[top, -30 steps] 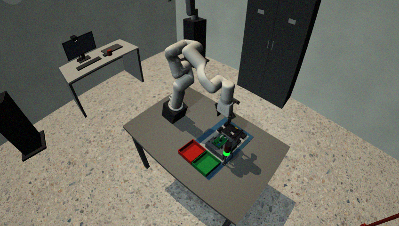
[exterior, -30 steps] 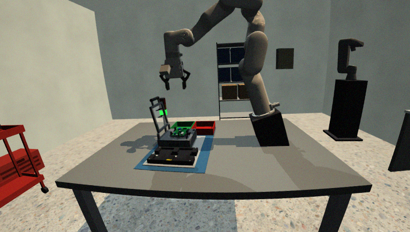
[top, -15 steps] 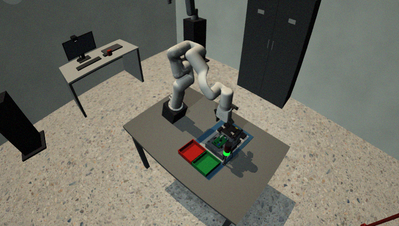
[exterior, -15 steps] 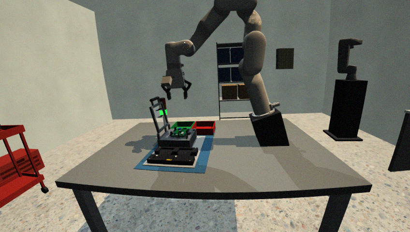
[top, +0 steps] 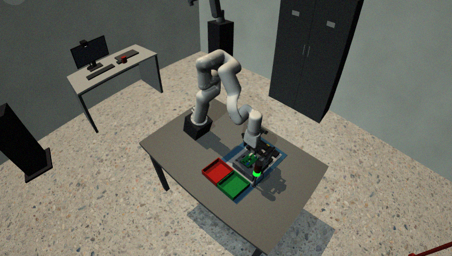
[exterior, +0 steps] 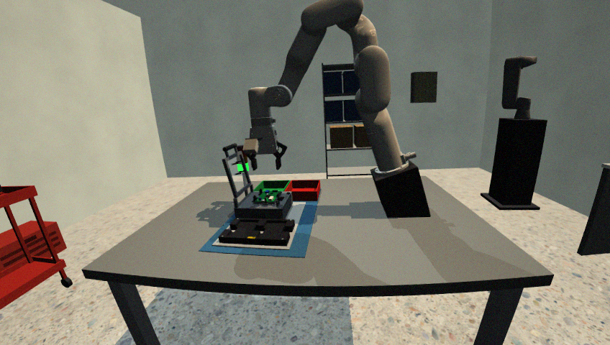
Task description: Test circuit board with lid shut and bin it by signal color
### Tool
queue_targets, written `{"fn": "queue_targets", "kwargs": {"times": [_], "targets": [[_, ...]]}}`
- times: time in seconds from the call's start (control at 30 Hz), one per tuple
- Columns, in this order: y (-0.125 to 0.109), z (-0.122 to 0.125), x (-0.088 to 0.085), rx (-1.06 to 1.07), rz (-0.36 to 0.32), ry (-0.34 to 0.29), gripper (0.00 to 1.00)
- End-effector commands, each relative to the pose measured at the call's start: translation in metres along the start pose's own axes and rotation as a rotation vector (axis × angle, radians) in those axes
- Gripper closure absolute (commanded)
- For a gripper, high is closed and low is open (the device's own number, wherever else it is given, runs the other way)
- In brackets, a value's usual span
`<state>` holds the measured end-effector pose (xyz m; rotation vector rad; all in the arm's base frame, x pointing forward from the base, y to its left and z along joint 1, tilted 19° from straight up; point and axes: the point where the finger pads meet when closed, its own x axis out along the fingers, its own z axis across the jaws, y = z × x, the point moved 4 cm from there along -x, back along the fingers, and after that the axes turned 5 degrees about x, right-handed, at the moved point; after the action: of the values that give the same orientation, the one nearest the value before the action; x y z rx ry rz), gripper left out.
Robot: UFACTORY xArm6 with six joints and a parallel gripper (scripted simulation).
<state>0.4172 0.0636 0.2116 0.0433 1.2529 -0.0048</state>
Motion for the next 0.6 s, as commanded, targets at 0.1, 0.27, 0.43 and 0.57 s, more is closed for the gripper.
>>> {"fn": "queue_targets", "kwargs": {"times": [0.1, 0.27, 0.43, 0.57], "targets": [[0.001, 0.005, 0.04, 0.0, 0.001, -0.006, 0.0], [0.001, 0.005, 0.048, 0.0, 0.001, -0.006, 0.0], [0.001, 0.005, 0.054, 0.0, 0.001, -0.006, 0.0], [0.001, 0.005, 0.055, 0.0, 0.001, -0.006, 0.0]]}}
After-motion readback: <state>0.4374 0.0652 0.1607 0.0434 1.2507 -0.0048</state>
